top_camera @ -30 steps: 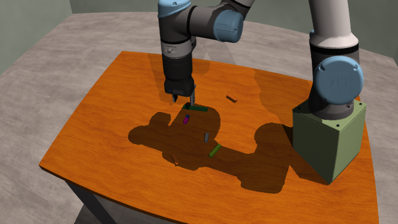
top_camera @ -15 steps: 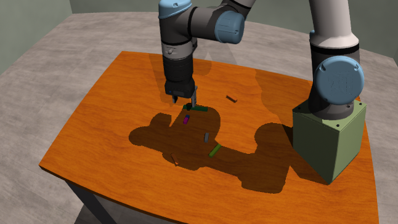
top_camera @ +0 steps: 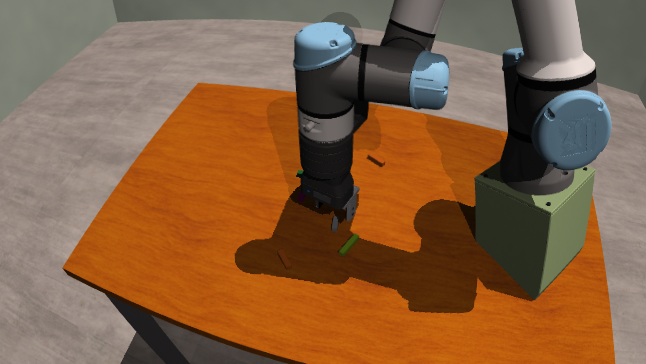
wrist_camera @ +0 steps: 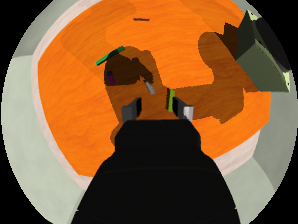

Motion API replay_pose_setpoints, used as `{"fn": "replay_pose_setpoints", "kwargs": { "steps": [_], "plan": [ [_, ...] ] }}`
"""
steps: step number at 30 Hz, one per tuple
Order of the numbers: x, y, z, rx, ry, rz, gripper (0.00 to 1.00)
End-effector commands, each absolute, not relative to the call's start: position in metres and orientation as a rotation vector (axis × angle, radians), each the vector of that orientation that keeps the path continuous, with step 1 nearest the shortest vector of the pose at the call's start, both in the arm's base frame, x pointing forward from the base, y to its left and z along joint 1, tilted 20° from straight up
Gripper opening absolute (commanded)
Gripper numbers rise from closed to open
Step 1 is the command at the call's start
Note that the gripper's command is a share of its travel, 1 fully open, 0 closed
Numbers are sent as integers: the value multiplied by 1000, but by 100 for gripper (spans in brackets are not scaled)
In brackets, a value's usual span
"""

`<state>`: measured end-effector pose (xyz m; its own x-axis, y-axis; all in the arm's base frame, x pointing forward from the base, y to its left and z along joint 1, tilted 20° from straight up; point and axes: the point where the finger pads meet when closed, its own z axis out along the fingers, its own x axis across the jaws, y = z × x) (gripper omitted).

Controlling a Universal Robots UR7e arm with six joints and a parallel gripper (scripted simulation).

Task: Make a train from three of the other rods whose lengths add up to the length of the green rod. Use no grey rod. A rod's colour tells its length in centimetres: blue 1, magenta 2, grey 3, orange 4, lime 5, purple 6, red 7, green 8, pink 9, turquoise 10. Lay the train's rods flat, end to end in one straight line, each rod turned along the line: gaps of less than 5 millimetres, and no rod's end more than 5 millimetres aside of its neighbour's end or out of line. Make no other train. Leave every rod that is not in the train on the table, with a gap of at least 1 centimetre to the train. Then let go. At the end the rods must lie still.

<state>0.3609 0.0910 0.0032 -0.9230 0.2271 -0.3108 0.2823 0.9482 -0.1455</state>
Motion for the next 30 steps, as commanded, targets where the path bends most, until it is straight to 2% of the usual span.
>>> {"fn": "replay_pose_setpoints", "kwargs": {
  "steps": [1, 5, 6, 30],
  "plan": [
    [337, 104, -9, 474, 2787, -256, 100],
    [333, 105, -11, 489, 2783, -253, 100],
    [333, 105, -11, 489, 2783, -253, 54],
    [333, 105, -11, 489, 2783, -253, 54]
  ]
}}
